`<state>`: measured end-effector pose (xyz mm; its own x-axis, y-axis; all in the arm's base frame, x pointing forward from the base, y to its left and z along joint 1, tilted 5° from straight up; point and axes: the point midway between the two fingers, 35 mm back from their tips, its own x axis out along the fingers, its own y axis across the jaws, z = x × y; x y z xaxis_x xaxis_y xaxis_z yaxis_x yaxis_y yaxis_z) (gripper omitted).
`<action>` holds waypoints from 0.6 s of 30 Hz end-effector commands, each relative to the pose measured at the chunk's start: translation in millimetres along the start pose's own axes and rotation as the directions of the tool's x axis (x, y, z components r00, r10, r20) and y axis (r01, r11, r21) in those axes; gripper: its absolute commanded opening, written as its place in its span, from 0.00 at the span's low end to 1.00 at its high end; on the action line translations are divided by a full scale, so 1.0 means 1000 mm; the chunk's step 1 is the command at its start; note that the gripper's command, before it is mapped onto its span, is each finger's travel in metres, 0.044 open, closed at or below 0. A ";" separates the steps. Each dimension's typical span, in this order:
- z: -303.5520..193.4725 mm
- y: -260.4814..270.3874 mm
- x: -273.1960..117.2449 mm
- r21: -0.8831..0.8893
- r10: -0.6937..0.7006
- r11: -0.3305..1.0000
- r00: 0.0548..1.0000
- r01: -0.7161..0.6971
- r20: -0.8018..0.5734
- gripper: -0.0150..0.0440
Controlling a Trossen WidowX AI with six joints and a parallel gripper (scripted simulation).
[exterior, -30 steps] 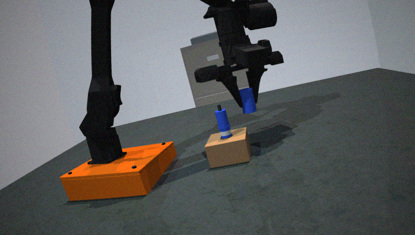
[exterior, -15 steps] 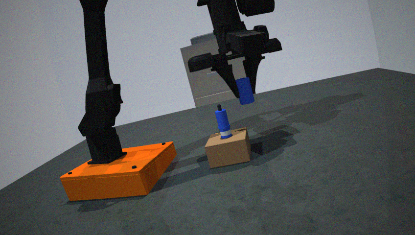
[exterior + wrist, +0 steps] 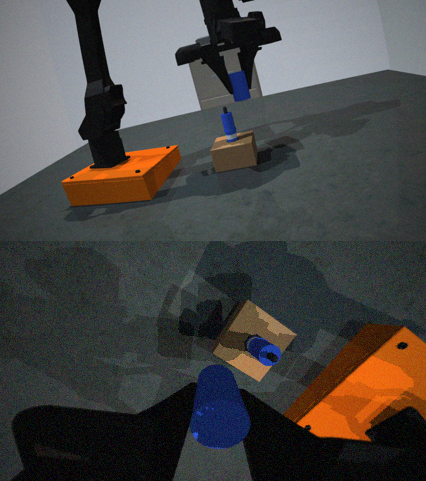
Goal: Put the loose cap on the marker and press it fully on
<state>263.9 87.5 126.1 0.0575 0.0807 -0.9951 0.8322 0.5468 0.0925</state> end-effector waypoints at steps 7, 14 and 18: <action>0.018 -0.028 -0.012 -0.003 -0.006 1.000 1.000 0.006 -0.005 0.25; 0.026 -0.042 -0.019 -0.003 -0.006 1.000 1.000 0.006 -0.005 0.25; 0.026 -0.042 -0.015 -0.003 -0.006 1.000 1.000 0.006 -0.005 0.25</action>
<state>245.8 41.8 140.2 0.0573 0.0770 -0.9954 0.8329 0.5460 0.0902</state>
